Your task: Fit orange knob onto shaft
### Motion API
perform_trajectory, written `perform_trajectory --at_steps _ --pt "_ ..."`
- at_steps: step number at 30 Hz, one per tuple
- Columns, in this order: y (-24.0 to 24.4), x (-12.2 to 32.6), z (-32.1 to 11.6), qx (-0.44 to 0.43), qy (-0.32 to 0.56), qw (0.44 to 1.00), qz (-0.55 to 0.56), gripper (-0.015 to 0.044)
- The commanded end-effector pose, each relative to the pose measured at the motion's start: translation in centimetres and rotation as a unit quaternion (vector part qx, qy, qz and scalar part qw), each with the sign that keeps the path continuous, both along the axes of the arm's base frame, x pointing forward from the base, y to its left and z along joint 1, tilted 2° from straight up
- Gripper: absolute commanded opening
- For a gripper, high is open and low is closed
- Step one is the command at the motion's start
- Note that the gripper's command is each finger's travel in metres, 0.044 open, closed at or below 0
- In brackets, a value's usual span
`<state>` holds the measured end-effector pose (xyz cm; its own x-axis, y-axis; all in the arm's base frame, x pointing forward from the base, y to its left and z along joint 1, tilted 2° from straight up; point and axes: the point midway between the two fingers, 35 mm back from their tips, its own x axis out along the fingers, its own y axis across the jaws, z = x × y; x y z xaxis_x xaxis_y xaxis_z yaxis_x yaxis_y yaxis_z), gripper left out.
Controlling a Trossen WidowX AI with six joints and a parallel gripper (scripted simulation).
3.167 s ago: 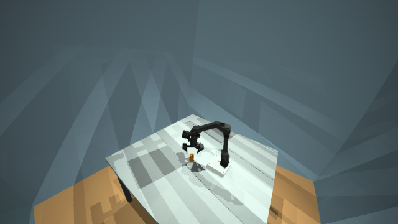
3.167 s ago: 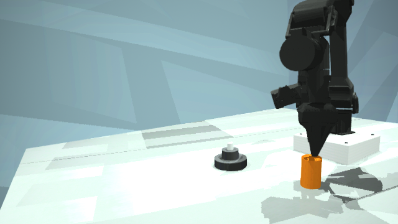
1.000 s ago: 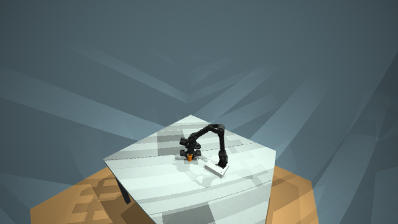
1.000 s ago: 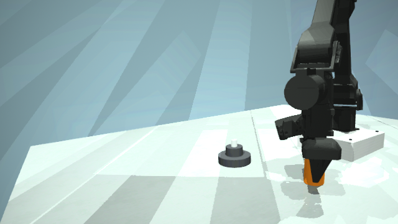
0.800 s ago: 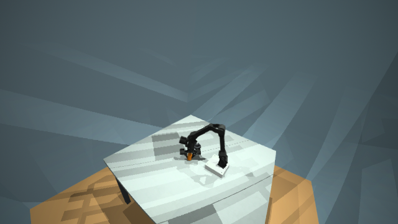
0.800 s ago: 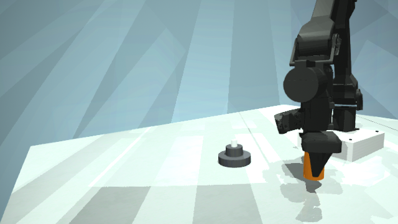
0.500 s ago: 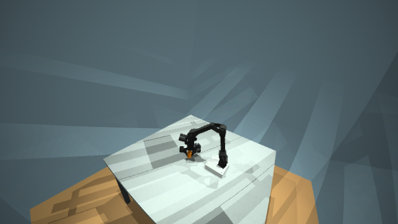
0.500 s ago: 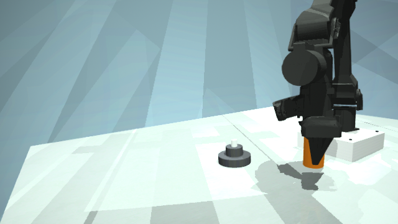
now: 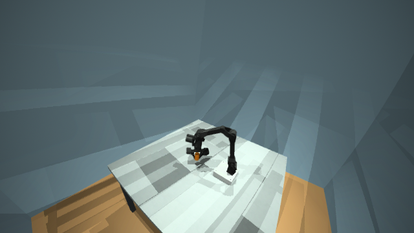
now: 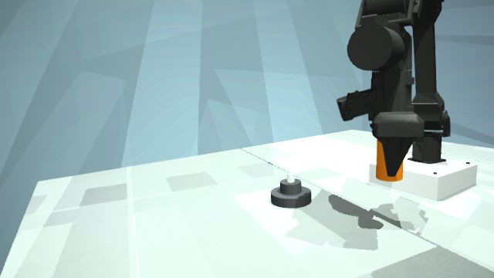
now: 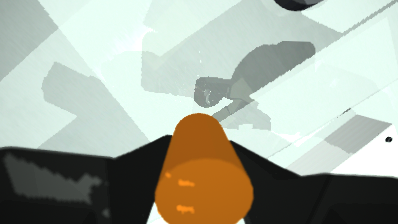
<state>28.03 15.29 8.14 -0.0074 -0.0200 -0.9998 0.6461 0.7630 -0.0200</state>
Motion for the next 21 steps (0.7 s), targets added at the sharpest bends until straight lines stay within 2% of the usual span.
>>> perform_trajectory --at_steps 1,12,21 --pt "0.1 0.2 1.5 0.003 -0.005 1.000 -0.005 0.0000" --pt "0.1 0.1 5.0 0.001 -0.001 1.000 -0.011 0.0000" --pt "-1.2 1.1 4.8 0.001 -0.001 1.000 -0.011 0.0000"
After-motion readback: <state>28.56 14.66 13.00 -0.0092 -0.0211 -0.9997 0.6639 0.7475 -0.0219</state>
